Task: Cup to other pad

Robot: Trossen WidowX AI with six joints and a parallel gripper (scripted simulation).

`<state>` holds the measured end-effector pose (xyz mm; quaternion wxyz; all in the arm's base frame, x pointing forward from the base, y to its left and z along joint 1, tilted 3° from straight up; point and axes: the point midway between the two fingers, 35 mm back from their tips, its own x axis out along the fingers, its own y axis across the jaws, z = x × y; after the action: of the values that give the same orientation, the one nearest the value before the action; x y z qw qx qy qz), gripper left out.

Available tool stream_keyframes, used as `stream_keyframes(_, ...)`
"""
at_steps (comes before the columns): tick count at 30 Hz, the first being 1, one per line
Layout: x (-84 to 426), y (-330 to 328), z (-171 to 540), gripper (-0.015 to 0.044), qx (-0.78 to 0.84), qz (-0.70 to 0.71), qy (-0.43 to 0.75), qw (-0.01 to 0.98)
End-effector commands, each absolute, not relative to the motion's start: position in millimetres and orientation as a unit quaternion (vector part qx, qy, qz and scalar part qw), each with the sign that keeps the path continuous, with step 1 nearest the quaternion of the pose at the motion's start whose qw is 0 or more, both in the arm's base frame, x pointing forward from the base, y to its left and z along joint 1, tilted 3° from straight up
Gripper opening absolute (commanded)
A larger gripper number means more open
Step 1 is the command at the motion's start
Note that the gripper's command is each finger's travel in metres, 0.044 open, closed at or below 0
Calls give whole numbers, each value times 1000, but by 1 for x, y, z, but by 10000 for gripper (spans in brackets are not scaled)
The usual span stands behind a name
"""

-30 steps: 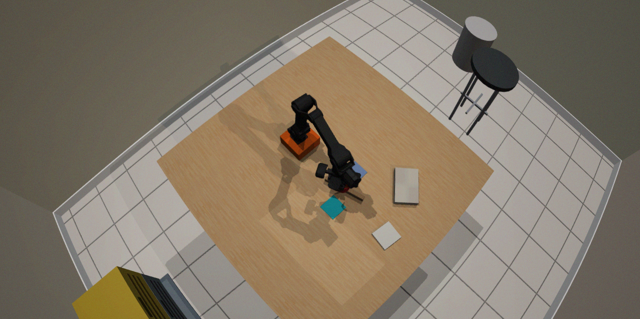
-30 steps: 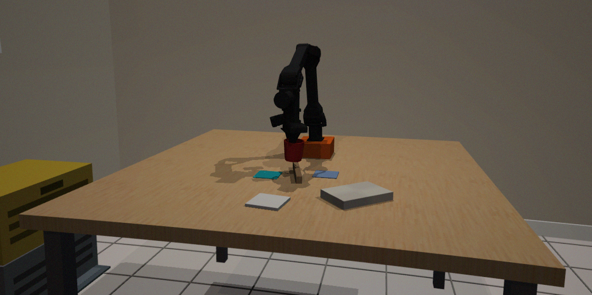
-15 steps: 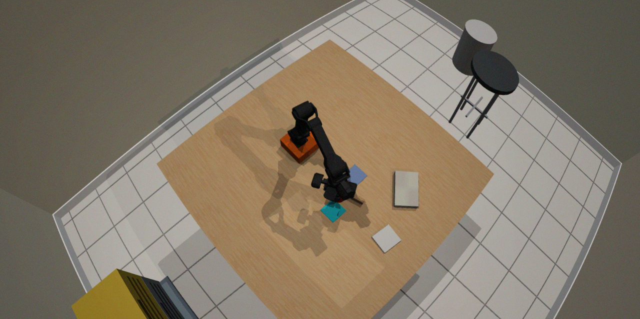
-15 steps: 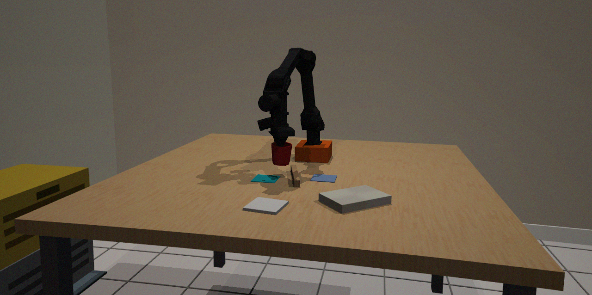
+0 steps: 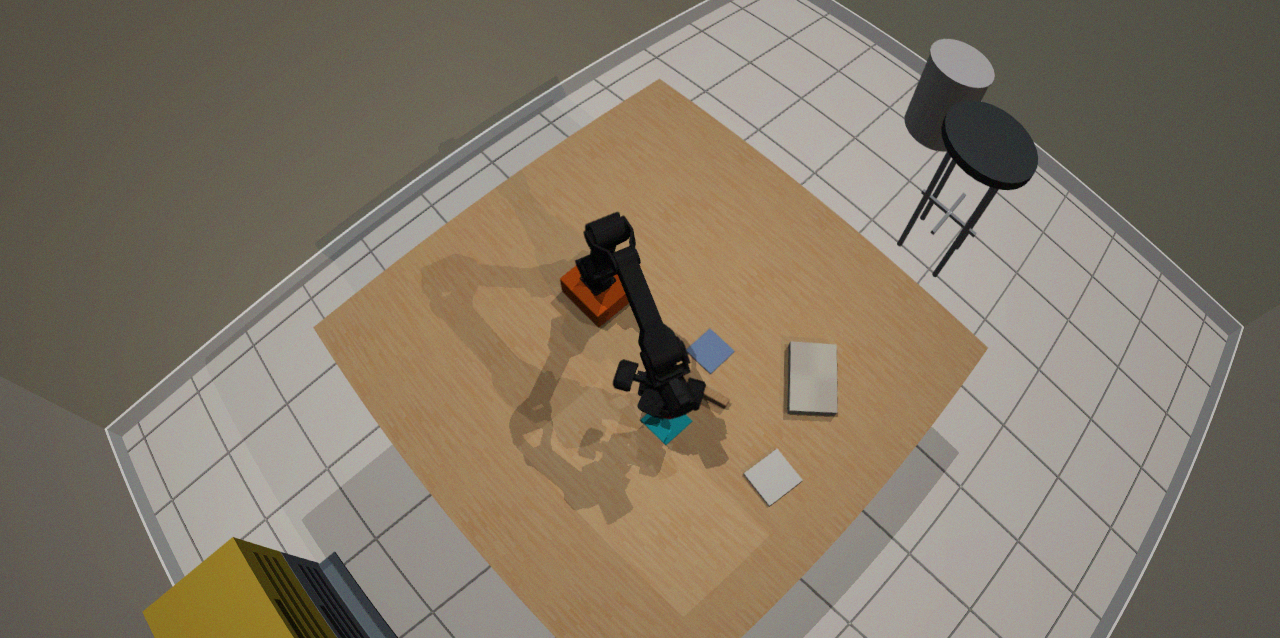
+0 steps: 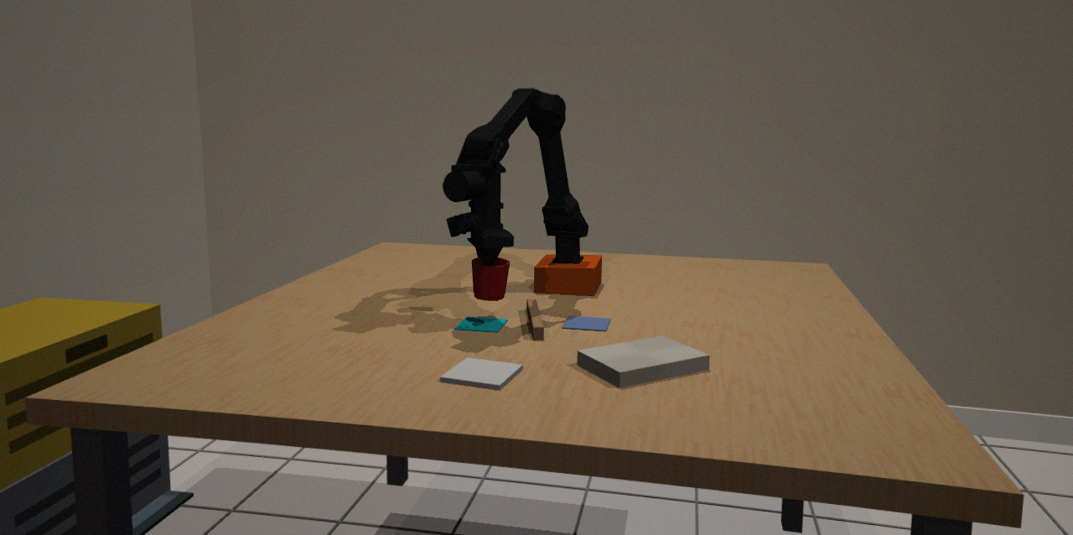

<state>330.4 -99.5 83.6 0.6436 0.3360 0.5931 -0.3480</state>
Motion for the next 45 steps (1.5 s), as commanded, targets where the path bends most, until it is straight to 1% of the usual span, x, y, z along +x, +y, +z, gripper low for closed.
stream_keyframes(1, 334, -109, 84, 0, 336, -347, 594, 643)
stream_keyframes(34, 337, -117, 36, 0, 336, -347, 594, 643)
stream_keyframes(45, 337, -117, 39, 0, 336, -349, 593, 643)
